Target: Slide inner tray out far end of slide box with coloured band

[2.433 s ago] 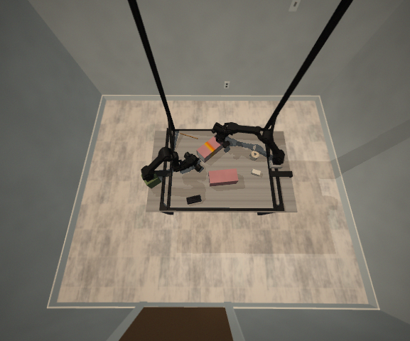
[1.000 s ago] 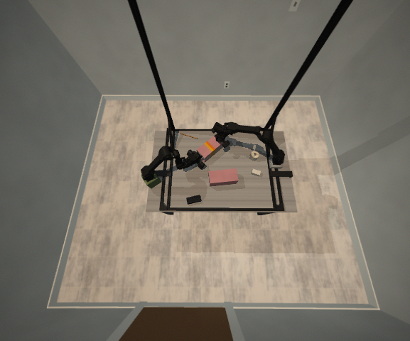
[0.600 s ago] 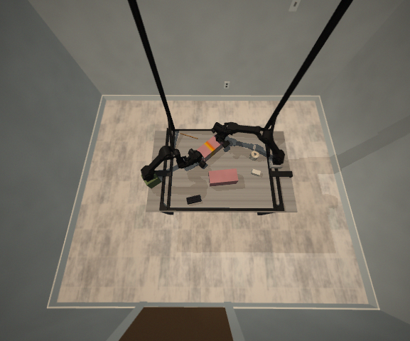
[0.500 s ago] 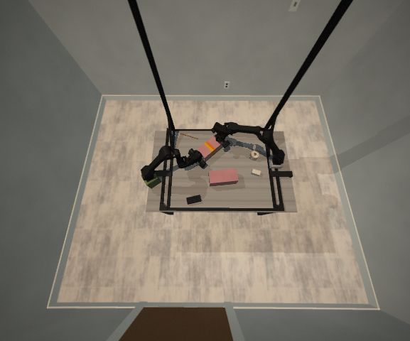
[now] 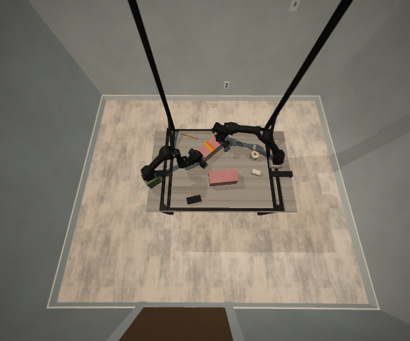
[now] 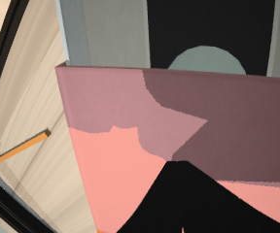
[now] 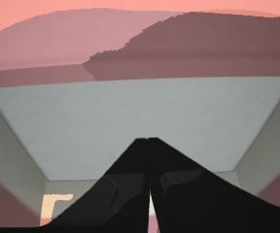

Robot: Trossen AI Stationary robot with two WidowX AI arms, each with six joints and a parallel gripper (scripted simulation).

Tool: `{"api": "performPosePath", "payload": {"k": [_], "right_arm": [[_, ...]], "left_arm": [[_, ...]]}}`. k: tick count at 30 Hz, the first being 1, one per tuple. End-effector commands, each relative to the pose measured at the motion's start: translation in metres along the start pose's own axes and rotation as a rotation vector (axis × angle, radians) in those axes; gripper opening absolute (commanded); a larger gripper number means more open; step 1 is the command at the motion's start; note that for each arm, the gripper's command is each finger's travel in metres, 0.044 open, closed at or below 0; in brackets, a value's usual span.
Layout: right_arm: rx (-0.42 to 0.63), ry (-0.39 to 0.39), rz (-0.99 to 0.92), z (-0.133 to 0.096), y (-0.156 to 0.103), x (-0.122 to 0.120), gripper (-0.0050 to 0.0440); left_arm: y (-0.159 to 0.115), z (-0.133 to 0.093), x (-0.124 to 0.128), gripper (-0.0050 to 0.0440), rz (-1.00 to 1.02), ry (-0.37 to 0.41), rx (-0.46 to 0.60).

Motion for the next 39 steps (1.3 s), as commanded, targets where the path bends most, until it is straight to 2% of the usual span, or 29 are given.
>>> {"api": "performPosePath", "payload": {"k": [1, 4, 6, 10, 14, 21, 23, 29, 35, 36, 39], "right_arm": [[-0.001, -0.004, 0.003, -0.013, -0.009, -0.001, 0.0000], [-0.001, -0.004, 0.003, -0.044, -0.026, 0.000, 0.0000], [-0.001, -0.004, 0.003, -0.052, -0.030, 0.001, 0.0000], [-0.001, -0.004, 0.003, -0.052, -0.030, 0.001, 0.0000], [-0.001, -0.004, 0.003, -0.052, -0.030, 0.001, 0.0000], [-0.001, -0.004, 0.003, -0.052, -0.030, 0.001, 0.0000], [-0.001, -0.004, 0.003, -0.054, -0.025, 0.000, 0.0000], [-0.005, -0.005, 0.001, -0.079, 0.018, 0.000, 0.0000], [-0.001, -0.004, 0.003, -0.082, 0.022, 0.001, 0.0000], [-0.010, -0.010, 0.005, -0.075, 0.014, -0.001, 0.0024], [-0.010, -0.010, 0.005, -0.075, 0.014, -0.001, 0.0096]], "left_arm": [[0.000, 0.007, -0.006, 0.0000, 0.001, -0.023, -0.003], [0.000, 0.007, -0.006, 0.0000, 0.001, -0.023, -0.003], [0.000, 0.007, -0.006, 0.0000, 0.001, -0.023, -0.003], [0.000, 0.005, -0.006, 0.0000, 0.001, -0.023, -0.003], [-0.006, -0.028, 0.005, 0.0000, 0.001, -0.023, -0.003], [-0.006, -0.030, 0.006, 0.0000, 0.001, -0.023, -0.003], [-0.006, -0.030, 0.006, 0.0000, 0.001, -0.023, -0.003], [-0.006, -0.030, 0.006, 0.0000, 0.001, -0.023, -0.003], [-0.006, -0.030, 0.006, 0.0000, 0.001, -0.023, -0.003], [-0.006, -0.030, 0.006, 0.0000, -0.004, -0.019, -0.003], [-0.006, -0.030, 0.006, 0.0000, -0.004, -0.019, -0.003]]}}
Point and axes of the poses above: on each arm, the point midway between the two fingers, 35 mm back from their tips, its own z axis out along the fingers, its own x axis across the jaws, y = z × x, the point moved 4 cm from there along -z, back along the fingers
